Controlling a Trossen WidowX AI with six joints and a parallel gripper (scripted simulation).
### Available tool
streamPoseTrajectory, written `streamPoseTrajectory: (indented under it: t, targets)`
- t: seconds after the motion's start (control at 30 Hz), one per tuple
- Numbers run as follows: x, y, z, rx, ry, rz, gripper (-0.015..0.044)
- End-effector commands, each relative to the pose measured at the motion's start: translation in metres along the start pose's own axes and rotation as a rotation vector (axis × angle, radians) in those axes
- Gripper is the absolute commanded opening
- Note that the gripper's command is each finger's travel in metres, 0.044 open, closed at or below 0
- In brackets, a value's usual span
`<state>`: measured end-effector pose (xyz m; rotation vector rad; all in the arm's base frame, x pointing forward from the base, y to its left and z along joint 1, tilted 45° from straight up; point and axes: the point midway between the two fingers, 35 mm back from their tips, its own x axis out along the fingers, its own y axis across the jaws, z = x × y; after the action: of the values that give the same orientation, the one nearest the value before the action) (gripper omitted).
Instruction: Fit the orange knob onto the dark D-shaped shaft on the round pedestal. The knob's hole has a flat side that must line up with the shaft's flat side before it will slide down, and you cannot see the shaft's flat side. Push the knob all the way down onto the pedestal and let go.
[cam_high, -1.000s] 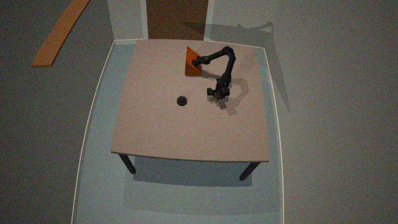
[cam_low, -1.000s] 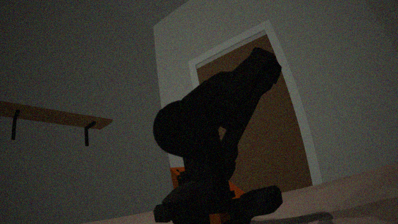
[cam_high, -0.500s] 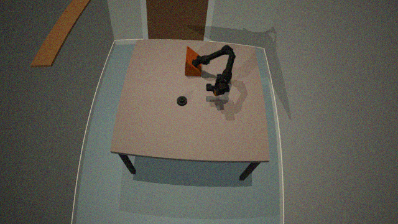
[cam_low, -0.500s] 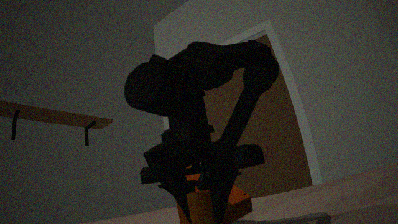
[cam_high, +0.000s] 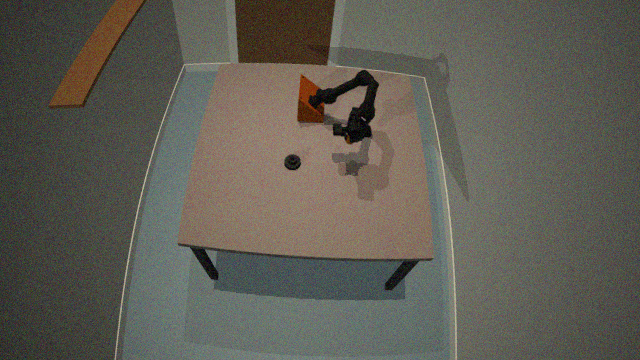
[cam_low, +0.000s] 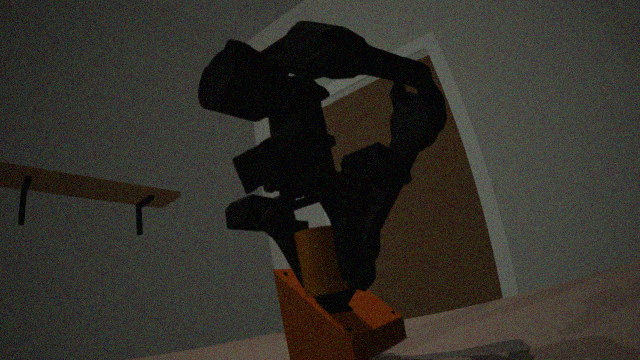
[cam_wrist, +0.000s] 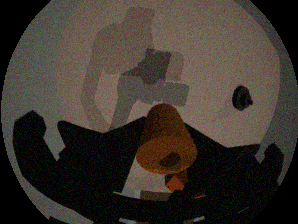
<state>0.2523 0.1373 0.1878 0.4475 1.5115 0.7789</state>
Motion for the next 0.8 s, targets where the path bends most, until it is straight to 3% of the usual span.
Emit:
streamPoseTrajectory:
  t: [0.0, 0.77]
  targets:
    - [-0.005, -0.001, 0.002, -0.009, -0.01, 0.003, 0.0]
    - [0.004, -0.064, 0.038, -0.003, -0.014, -0.014, 0.0]
